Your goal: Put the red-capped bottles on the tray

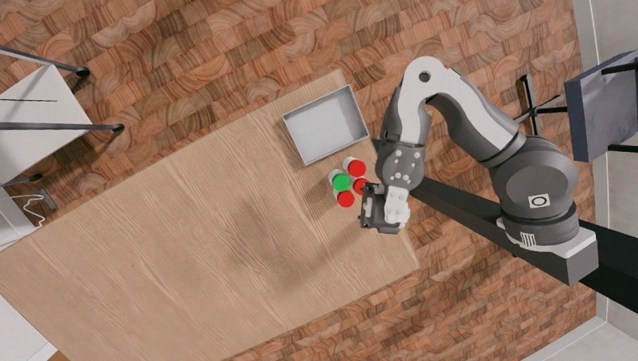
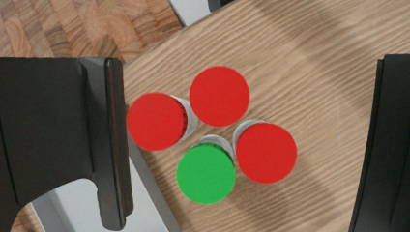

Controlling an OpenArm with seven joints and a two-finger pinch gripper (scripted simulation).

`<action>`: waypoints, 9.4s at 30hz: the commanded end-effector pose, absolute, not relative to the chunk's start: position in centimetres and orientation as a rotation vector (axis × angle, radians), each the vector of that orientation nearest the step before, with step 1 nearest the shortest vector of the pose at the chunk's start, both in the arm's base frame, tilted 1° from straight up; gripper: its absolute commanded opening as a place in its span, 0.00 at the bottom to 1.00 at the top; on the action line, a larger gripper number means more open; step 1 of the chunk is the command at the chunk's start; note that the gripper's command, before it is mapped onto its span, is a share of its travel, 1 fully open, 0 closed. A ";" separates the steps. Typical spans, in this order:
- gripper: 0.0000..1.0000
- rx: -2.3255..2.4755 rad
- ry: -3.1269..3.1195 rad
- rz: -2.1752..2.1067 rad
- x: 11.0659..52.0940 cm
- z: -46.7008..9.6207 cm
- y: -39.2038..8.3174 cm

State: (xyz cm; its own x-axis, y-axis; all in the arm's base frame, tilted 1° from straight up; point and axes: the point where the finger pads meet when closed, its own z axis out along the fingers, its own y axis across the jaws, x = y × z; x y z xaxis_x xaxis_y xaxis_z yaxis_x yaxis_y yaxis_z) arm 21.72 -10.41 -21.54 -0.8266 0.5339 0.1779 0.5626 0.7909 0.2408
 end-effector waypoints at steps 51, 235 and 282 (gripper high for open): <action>0.42 -1.280 -2.887 0.013 17.8 -24.3 -8.1; 0.00 -1.284 -2.883 0.014 17.9 -31.9 -8.1; 0.00 -1.282 -2.883 0.015 17.9 -26.1 -8.3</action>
